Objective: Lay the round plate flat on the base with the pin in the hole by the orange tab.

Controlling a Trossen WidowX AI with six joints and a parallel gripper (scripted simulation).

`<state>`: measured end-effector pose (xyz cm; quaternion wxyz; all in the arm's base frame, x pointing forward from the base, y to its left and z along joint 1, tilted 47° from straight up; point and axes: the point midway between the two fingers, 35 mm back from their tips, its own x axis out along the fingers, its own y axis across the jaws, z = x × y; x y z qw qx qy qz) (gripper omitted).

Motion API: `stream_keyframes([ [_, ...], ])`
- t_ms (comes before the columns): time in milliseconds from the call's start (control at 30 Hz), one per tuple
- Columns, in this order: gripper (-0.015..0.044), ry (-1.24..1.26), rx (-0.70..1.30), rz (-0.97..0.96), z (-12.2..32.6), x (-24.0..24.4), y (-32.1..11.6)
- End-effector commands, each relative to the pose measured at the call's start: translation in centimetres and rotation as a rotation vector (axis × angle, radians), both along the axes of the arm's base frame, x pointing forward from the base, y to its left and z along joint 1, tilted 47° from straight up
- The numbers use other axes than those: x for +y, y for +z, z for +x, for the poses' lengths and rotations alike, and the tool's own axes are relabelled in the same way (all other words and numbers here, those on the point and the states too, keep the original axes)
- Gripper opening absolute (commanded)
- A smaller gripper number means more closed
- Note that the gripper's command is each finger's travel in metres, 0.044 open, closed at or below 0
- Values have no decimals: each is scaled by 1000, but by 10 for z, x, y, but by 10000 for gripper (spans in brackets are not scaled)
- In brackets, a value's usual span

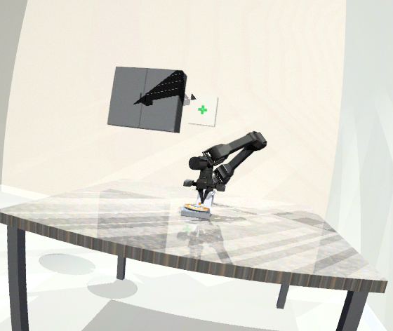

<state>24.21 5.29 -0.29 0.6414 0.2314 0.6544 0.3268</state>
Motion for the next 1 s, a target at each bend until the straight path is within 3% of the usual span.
stream_keyframes([
  [0, 0, 5, 0, -5, -2, -3, -5],
  [967, 0, 5, -1, -6, 2, -20, -23],
])
